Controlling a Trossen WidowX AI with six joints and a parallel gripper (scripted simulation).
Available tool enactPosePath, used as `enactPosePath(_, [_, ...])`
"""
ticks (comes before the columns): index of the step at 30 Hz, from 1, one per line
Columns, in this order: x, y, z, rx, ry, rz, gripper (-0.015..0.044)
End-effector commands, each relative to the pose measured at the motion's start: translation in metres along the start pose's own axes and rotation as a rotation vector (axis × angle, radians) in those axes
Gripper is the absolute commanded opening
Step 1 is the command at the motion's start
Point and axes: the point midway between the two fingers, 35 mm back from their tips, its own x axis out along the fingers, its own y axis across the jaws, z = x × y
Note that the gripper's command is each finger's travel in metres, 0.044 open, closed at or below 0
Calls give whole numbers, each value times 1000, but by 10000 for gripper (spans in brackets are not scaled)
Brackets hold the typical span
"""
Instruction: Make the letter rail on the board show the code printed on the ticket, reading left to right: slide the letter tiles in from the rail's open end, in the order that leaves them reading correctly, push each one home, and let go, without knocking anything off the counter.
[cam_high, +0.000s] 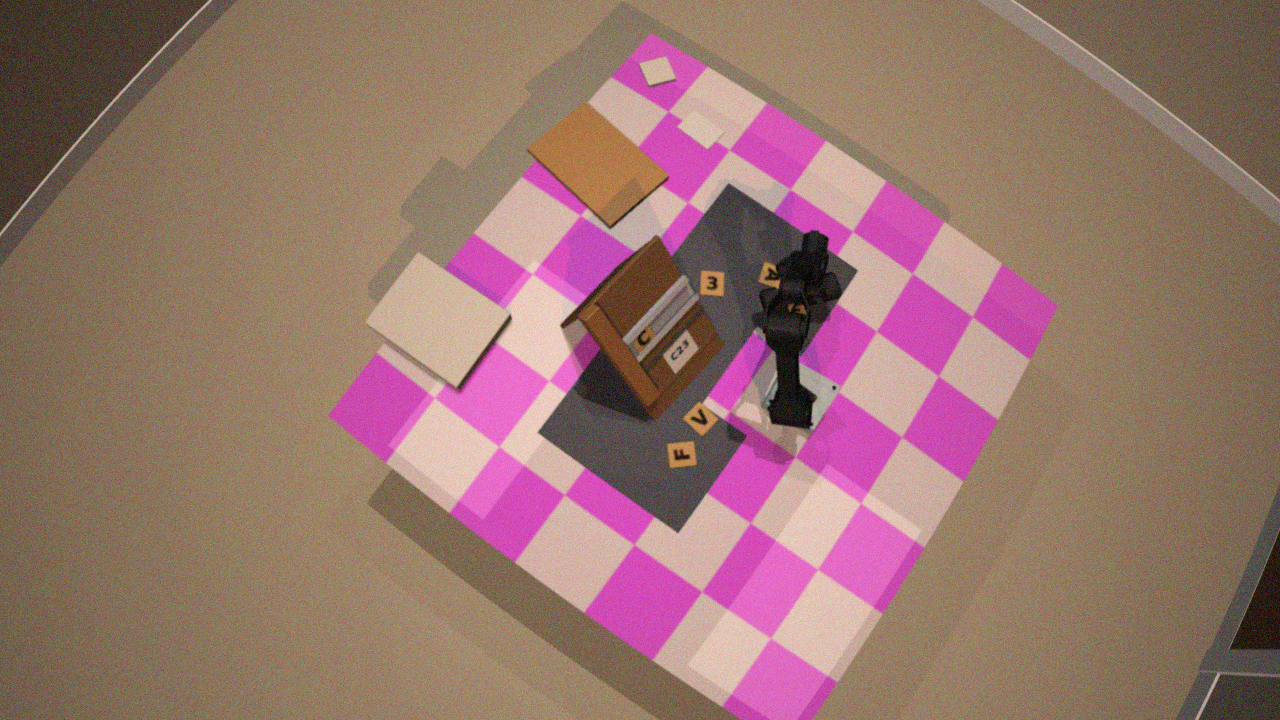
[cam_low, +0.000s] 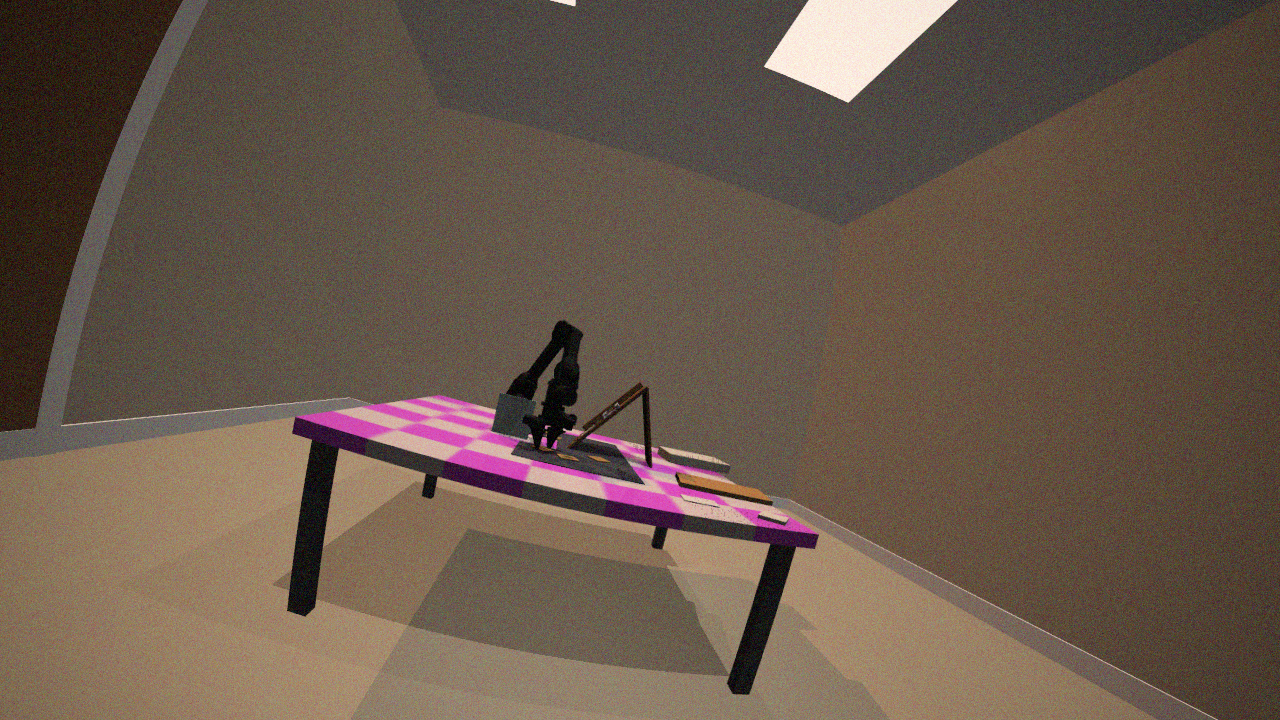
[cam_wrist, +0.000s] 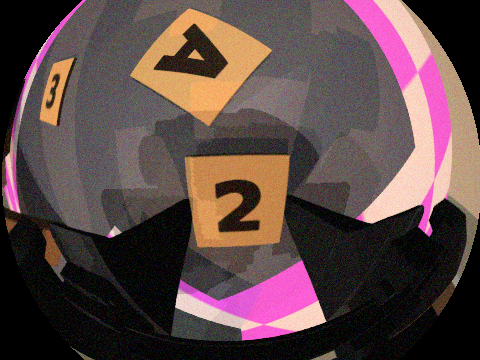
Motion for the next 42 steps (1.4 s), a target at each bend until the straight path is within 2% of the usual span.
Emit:
enactPosePath(1, [-3,0,0,-4,-1,-3,0])
enactPosePath(42, [-24,4,-1,-4,-1,-3,0])
